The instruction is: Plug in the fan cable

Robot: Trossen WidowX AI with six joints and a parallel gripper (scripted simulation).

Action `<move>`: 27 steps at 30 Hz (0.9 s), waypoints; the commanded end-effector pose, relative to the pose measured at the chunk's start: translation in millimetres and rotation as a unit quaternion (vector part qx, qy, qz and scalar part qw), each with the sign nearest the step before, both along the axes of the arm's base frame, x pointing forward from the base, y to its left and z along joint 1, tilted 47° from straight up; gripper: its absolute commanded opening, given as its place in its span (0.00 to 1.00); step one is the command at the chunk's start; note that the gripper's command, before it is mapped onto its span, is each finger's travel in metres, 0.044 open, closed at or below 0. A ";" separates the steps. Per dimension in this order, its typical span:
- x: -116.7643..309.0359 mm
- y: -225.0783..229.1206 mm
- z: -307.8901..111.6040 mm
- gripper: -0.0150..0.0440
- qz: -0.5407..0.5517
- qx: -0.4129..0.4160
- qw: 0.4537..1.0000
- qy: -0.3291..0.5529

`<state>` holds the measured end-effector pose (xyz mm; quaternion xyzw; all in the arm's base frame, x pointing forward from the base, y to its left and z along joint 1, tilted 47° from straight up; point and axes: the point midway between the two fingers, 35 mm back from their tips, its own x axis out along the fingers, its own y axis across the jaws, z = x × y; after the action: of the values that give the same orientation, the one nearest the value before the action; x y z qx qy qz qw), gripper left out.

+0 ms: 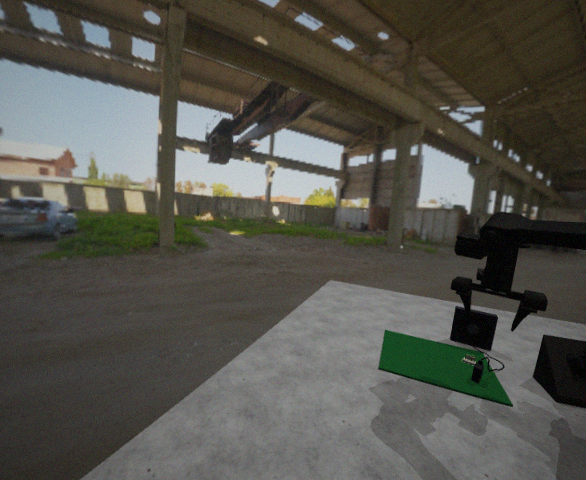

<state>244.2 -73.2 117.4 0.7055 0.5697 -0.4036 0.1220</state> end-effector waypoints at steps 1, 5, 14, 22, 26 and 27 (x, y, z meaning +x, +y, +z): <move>2.1 -1.2 -1.7 1.00 -0.018 0.015 1.000 0.013; 2.6 0.4 -3.5 1.00 -0.018 0.015 1.000 0.013; 6.8 65.3 -64.5 1.00 -0.018 0.016 1.000 0.012; 5.7 72.5 -70.4 1.00 -0.018 0.017 1.000 0.012; 6.2 75.7 -73.8 1.00 -0.018 0.016 1.000 0.012; 6.4 76.9 -74.9 1.00 -0.018 0.016 1.000 0.012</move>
<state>251.5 -1.4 45.6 0.7132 0.5632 -0.4052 0.0998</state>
